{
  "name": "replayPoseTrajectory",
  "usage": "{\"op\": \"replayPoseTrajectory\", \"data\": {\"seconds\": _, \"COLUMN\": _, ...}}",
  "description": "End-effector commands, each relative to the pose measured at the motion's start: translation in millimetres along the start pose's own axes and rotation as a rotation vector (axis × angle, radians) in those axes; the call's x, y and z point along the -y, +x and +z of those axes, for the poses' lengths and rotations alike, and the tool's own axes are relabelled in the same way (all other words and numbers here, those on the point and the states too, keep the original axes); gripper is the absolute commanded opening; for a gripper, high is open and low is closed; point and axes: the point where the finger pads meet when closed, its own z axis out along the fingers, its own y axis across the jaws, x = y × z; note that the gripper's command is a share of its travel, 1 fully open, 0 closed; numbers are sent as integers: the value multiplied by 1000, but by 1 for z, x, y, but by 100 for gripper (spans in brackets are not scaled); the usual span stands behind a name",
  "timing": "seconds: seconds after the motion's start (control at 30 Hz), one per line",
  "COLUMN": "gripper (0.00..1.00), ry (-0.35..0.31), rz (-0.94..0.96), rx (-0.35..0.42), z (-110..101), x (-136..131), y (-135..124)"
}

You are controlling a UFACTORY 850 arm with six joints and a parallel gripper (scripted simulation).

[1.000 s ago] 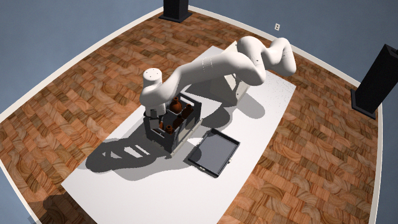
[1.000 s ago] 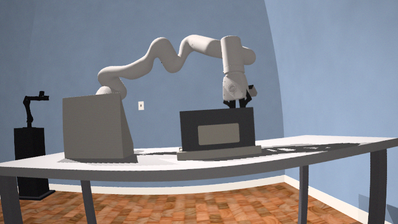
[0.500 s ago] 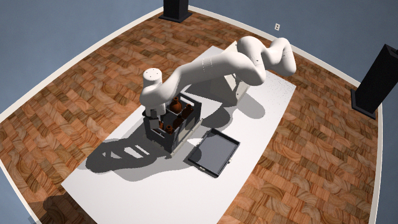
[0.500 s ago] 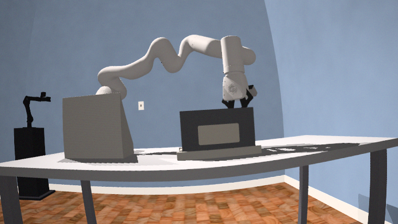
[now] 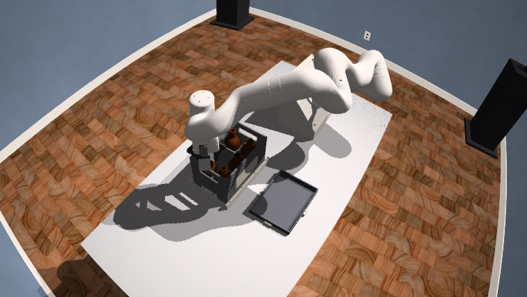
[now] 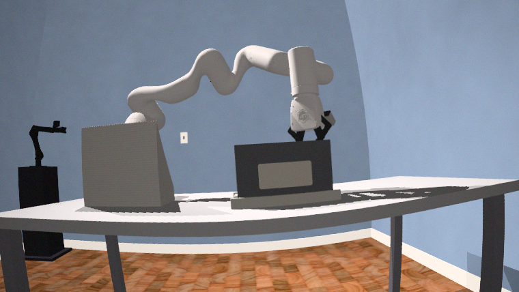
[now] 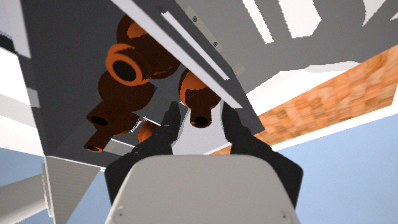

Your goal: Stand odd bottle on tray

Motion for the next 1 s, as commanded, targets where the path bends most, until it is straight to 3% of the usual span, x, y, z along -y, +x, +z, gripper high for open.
{"op": "replayPoseTrajectory", "data": {"seconds": 0.0, "gripper": 65, "ry": -2, "rz": -1, "rx": -1, "z": -1, "x": -1, "y": 1}}
{"op": "replayPoseTrajectory", "data": {"seconds": 0.6, "gripper": 65, "ry": -2, "rz": -1, "rx": -1, "z": -2, "x": -1, "y": 1}}
{"op": "replayPoseTrajectory", "data": {"seconds": 0.97, "gripper": 65, "ry": -2, "rz": -1, "rx": -1, "z": -14, "x": -1, "y": 1}}
